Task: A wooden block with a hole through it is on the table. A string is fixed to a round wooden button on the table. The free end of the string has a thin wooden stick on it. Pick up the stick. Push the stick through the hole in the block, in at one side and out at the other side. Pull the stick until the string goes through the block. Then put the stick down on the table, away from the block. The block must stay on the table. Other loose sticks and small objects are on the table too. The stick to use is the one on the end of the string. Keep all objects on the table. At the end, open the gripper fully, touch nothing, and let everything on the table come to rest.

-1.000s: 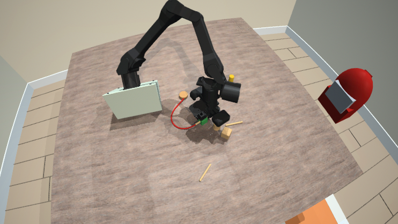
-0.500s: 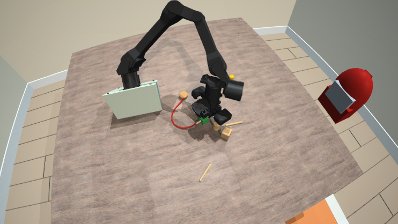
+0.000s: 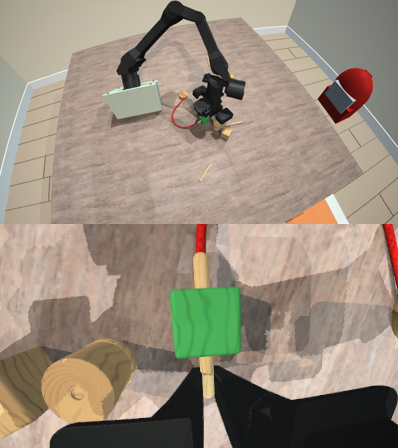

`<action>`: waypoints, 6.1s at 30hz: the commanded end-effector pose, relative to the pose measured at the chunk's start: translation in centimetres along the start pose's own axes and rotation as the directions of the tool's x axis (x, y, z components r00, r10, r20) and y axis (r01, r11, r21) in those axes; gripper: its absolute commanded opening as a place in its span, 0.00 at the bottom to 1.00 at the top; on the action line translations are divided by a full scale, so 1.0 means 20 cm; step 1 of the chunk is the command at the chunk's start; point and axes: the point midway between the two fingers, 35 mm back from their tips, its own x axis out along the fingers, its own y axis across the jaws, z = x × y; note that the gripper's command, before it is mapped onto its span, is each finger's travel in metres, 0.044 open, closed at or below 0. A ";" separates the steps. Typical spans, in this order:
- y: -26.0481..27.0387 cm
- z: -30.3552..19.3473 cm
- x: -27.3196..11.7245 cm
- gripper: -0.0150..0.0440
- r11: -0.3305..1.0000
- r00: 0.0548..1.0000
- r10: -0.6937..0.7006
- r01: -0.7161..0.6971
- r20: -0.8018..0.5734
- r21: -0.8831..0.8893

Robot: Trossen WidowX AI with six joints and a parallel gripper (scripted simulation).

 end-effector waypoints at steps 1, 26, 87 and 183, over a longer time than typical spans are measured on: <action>0.00 -0.01 0.00 0.25 1.000 1.000 -0.001 0.001 0.005 0.005; 0.00 -0.21 -0.01 0.25 1.000 1.000 0.017 -0.017 0.002 0.006; -0.01 -0.51 0.02 0.25 1.000 1.000 -0.012 0.012 0.002 0.007; -0.01 -0.51 0.02 0.25 1.000 1.000 -0.012 0.012 0.002 0.007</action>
